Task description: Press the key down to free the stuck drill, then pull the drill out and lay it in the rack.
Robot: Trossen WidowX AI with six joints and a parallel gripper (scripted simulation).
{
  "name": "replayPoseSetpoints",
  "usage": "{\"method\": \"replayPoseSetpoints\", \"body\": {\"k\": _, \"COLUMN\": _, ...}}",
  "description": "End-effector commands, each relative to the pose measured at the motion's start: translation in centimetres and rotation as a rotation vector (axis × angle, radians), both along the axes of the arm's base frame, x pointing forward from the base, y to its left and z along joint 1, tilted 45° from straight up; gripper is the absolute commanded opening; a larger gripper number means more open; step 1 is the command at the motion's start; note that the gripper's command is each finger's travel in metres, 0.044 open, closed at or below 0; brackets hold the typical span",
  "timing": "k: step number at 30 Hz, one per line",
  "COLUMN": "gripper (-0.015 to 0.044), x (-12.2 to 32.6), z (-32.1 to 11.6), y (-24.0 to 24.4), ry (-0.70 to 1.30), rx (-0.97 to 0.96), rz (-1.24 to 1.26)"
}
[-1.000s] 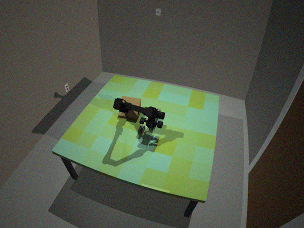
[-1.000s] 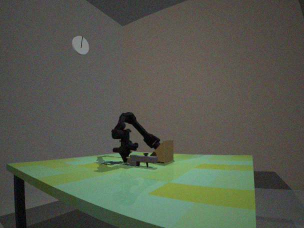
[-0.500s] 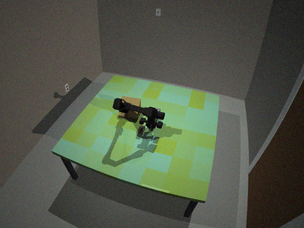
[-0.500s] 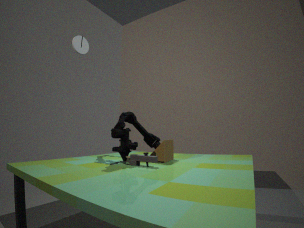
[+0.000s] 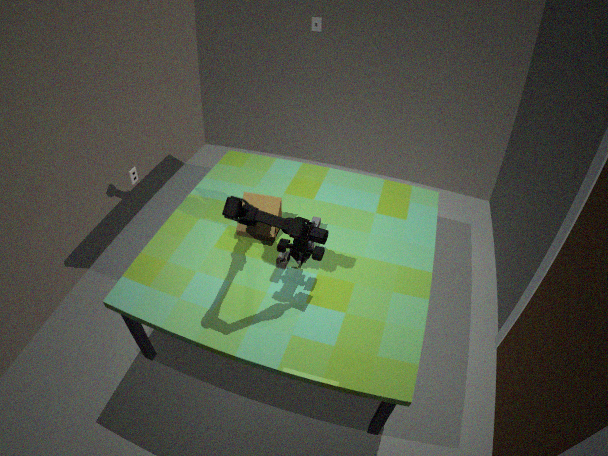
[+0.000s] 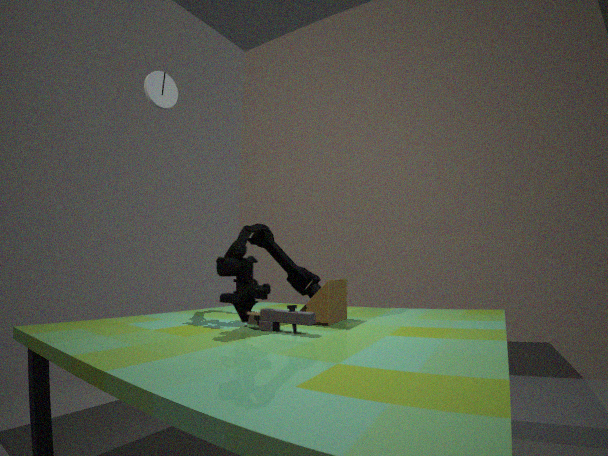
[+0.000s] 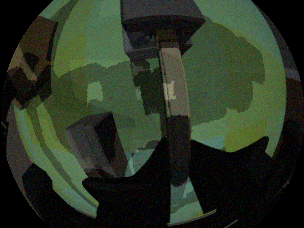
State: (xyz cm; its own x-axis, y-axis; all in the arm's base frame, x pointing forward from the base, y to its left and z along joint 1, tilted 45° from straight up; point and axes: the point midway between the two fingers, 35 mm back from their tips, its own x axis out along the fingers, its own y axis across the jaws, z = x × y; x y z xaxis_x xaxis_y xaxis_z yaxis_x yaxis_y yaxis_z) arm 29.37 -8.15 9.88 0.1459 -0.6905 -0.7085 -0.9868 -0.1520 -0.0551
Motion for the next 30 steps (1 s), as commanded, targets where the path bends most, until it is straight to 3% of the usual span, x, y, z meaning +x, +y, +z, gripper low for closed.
{"method": "replayPoseSetpoints", "body": {"k": 1, "gripper": 0.0000, "x": 0.0, "z": 0.4, "y": -0.3, "ry": 0.002, "rx": 0.003, "rz": 0.003}}
{"method": "replayPoseSetpoints", "body": {"k": 30, "gripper": 0.0000, "x": 0.2, "z": 3.3, "y": -2.6, "ry": 0.001, "rx": 0.002, "rz": 0.003}}
